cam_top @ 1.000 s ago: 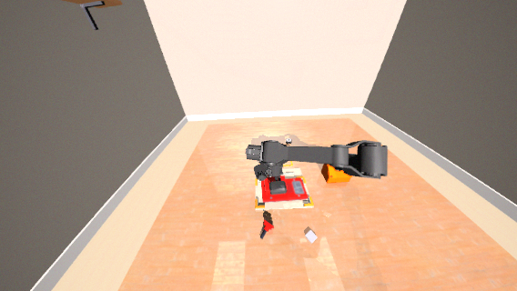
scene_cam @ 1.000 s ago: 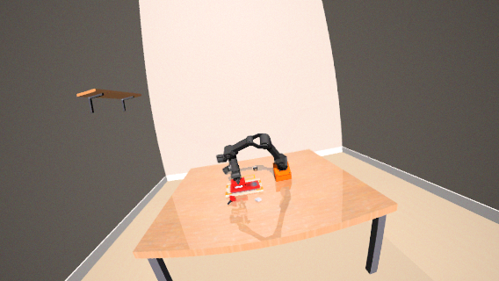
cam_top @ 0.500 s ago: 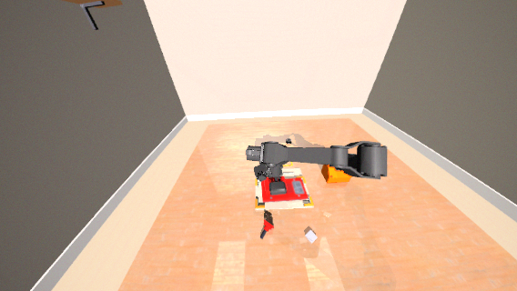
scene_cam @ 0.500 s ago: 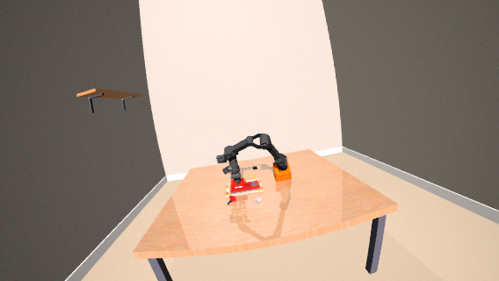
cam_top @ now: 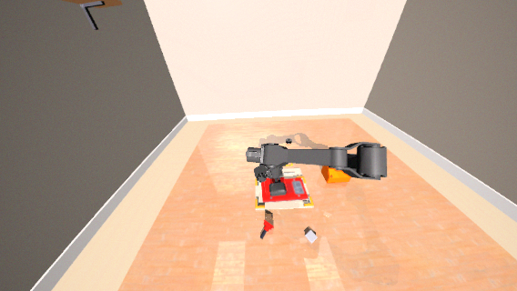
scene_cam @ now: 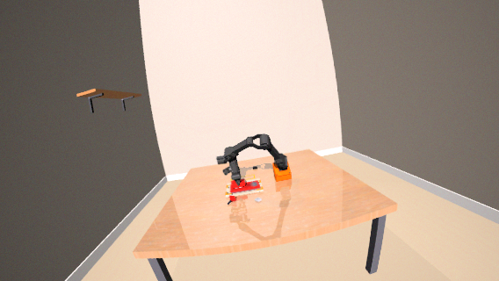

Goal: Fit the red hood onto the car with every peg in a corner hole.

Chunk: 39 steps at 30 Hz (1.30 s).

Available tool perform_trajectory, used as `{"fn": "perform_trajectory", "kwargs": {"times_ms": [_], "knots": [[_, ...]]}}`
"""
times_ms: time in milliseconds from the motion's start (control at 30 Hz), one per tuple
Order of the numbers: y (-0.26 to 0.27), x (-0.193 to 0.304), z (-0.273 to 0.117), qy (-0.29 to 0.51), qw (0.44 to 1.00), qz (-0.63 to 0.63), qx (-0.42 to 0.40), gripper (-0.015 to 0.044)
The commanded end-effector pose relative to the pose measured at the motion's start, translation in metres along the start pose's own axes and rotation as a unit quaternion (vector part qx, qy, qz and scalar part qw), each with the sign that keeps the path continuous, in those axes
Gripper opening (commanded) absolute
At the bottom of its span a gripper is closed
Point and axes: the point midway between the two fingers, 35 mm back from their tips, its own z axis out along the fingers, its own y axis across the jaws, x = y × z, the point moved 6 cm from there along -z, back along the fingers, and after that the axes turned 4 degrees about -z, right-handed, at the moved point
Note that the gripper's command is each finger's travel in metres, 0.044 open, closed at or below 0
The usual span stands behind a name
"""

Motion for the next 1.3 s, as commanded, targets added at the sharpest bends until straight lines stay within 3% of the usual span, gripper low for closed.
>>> {"fn": "perform_trajectory", "kwargs": {"times_ms": [0,800,1267], "knots": [[-0.0001,-0.0003,0.0016,-0.001,1.000,0.003,-0.001,0.0000],[0.0002,-0.0002,0.0079,0.000,1.000,0.000,-0.001,0.0000],[0.0002,-0.0002,0.0085,0.000,1.000,0.000,-0.001,0.0368]]}}
